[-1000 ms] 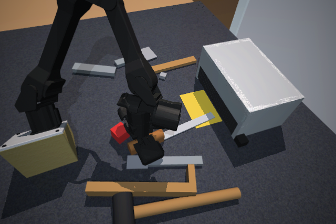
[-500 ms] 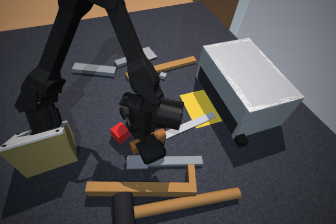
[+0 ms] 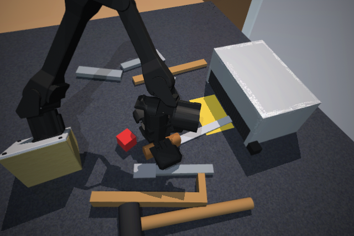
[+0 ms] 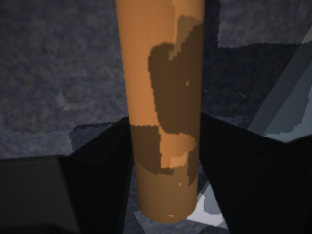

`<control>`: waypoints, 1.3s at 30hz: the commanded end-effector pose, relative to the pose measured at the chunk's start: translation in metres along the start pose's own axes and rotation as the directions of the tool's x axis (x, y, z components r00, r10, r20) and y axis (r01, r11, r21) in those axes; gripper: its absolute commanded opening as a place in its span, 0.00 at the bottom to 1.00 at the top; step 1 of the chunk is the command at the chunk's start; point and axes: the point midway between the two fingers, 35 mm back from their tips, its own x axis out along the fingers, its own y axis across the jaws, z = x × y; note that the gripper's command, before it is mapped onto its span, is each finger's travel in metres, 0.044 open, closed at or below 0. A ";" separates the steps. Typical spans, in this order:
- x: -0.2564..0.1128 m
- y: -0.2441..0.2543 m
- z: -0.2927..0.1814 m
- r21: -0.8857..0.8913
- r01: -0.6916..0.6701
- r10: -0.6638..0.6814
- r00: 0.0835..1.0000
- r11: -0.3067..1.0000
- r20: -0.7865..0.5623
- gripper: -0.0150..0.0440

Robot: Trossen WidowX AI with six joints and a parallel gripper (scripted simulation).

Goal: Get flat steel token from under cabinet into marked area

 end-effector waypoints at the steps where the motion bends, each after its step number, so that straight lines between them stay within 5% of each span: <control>1: 0.000 -0.001 0.008 -0.001 0.004 -0.004 1.000 1.000 -0.002 0.25; 39: -0.001 -0.001 0.055 -0.002 0.003 -0.003 1.000 1.000 0.000 0.25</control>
